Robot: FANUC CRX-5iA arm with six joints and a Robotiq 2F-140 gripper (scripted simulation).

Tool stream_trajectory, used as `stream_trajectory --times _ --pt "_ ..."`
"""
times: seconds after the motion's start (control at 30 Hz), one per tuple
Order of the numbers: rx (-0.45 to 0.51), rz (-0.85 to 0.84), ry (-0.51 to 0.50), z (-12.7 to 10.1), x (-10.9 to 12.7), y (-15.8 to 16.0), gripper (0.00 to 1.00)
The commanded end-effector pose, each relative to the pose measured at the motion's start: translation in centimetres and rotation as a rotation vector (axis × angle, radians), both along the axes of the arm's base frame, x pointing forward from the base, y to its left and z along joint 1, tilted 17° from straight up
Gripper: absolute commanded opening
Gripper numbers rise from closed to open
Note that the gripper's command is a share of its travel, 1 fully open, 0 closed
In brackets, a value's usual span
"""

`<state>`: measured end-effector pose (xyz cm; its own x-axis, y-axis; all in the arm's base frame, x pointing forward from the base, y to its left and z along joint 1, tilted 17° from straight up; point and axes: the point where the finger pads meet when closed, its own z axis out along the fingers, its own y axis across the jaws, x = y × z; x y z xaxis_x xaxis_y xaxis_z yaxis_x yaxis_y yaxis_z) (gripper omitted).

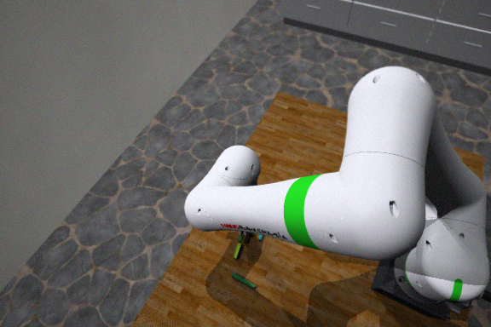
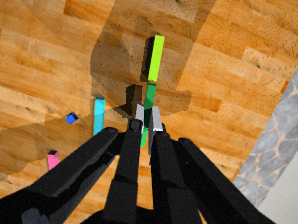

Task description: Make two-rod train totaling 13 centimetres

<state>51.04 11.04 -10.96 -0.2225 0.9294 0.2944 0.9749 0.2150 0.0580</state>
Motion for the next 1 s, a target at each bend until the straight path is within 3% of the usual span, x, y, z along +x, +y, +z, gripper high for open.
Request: stream_trajectory --times 0.0,0.97 --pt "0.000 0.000 0.000 0.0 0.0 0.0 0.03" --pt "0.000 0.000 0.000 -1.0 0.0 0.3 0.03"
